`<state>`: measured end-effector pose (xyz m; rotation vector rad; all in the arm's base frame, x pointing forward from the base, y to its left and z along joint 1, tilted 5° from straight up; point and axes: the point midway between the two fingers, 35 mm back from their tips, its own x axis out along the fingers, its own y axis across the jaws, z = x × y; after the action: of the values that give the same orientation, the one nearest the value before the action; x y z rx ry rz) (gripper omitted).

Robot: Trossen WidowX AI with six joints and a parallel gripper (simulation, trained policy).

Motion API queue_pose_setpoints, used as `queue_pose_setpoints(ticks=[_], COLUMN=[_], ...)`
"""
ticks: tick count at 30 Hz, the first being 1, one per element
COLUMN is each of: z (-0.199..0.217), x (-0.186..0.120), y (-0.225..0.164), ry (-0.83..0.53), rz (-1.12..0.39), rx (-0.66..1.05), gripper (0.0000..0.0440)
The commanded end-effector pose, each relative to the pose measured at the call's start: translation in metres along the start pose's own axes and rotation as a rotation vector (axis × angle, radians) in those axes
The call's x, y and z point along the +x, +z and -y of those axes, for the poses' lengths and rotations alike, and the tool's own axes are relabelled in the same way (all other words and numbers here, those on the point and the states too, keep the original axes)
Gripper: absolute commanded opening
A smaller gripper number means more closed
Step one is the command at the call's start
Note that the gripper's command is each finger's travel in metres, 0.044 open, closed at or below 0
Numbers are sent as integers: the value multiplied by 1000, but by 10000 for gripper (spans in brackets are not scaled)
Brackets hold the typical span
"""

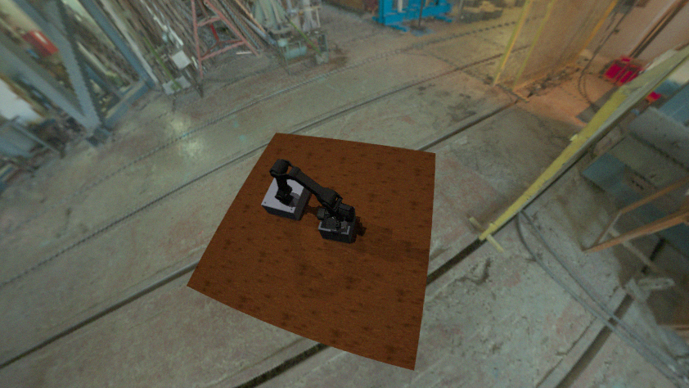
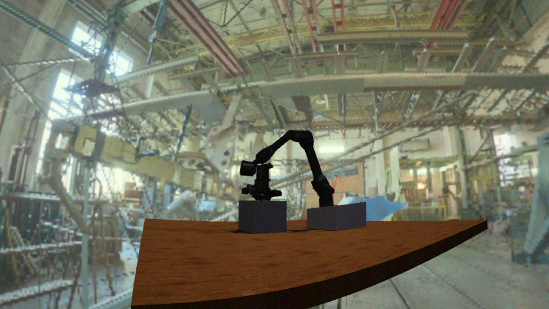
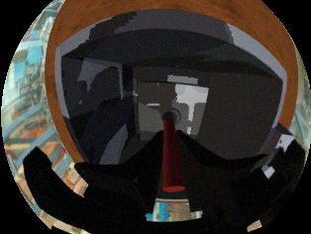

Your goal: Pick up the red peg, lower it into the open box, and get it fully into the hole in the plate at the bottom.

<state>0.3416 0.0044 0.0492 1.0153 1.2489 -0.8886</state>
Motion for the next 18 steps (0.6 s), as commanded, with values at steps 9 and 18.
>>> queue_pose_setpoints(ticks=[9,18], z=[6,-1], x=[25,20], y=[2,7], ry=[-62,-67], rz=[-12,-79], rx=[-32,-28], gripper=[108,141])
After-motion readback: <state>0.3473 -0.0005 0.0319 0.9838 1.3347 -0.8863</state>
